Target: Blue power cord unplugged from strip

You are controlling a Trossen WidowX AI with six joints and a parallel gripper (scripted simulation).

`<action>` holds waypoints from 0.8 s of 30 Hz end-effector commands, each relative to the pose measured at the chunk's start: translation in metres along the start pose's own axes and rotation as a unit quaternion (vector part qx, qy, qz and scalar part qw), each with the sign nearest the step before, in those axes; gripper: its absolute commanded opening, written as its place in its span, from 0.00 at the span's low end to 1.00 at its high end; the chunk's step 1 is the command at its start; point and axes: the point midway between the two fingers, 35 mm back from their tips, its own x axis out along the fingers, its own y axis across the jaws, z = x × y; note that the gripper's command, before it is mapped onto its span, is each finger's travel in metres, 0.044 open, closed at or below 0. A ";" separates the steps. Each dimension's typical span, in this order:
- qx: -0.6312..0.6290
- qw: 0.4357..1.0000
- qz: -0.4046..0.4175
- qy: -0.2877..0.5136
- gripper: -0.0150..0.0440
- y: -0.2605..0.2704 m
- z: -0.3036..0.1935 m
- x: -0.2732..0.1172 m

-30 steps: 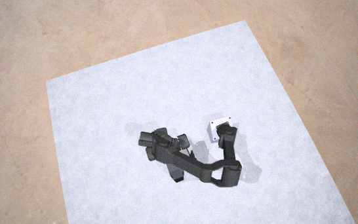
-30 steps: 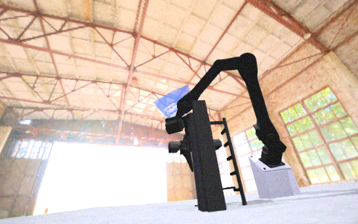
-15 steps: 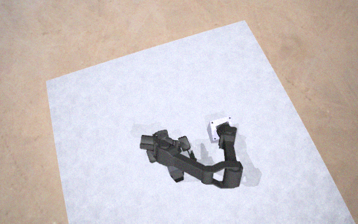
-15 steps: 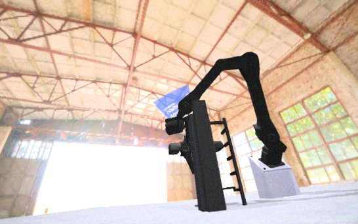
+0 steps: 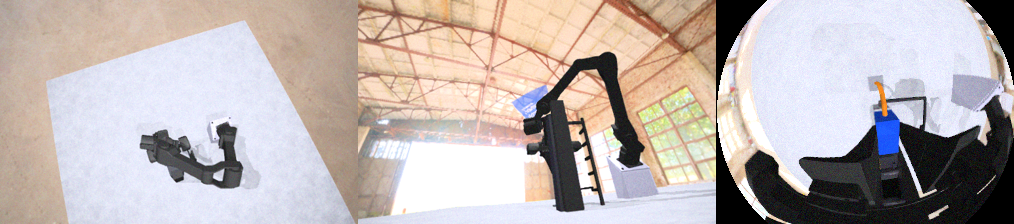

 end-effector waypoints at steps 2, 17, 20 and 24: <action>-0.001 1.000 0.001 0.000 0.25 0.001 0.004 -0.001; 0.000 1.000 0.001 -0.002 0.25 0.003 0.028 -0.002; 0.000 1.000 0.001 -0.002 0.25 0.003 0.033 -0.002; 0.001 1.000 0.001 -0.002 0.25 0.002 0.040 -0.003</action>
